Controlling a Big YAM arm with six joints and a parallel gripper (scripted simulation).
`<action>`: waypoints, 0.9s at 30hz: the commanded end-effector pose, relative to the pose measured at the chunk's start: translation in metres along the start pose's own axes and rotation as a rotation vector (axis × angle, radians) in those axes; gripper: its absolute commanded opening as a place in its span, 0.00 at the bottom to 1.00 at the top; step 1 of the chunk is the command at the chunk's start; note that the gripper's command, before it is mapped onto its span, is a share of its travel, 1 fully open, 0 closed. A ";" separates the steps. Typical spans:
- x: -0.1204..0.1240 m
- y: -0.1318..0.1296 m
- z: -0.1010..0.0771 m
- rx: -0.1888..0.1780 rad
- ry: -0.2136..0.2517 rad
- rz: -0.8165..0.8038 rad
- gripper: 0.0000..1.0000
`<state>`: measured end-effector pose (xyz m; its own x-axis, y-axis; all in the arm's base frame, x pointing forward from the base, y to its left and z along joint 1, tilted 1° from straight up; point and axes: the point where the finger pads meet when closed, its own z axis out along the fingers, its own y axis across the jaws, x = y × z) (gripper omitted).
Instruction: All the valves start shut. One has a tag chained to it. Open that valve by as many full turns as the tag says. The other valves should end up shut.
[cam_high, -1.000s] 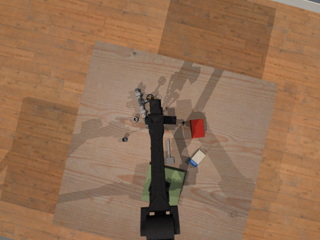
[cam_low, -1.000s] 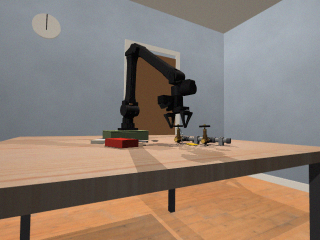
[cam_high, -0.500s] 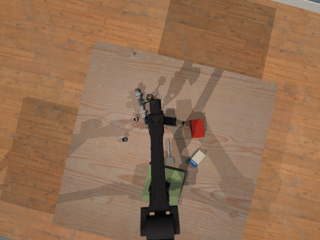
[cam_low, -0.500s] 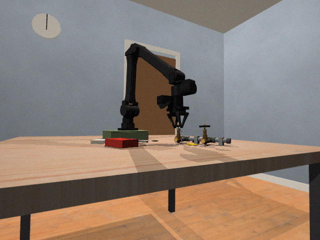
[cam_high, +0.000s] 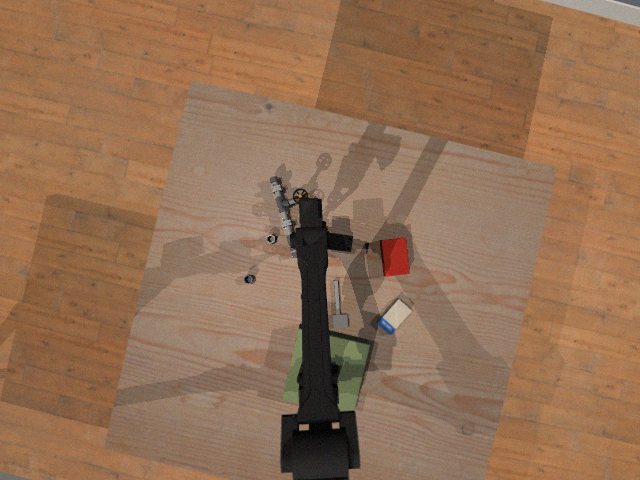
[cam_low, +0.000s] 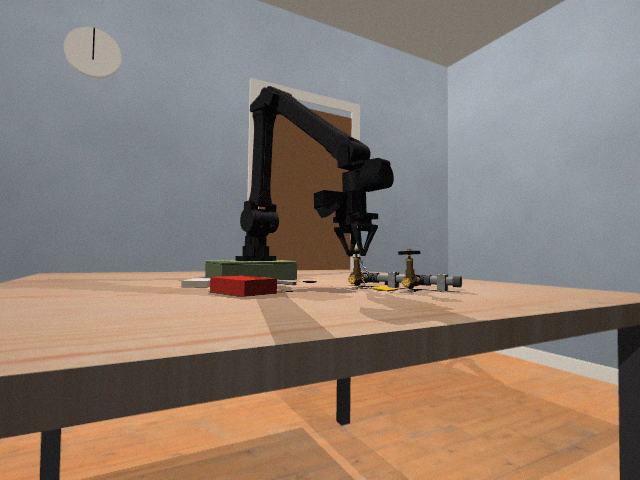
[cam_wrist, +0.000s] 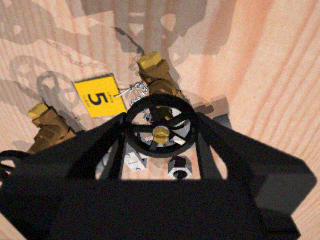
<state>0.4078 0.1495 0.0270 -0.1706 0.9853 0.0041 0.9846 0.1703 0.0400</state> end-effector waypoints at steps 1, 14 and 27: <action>0.003 0.011 -0.013 -0.029 0.004 0.014 0.00; 0.003 0.011 -0.013 -0.029 0.003 -0.084 0.00; 0.003 0.011 -0.013 -0.030 -0.002 -0.431 0.00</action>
<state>0.4078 0.1495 0.0270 -0.4427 0.8966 -0.0079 0.8958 0.4427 0.0396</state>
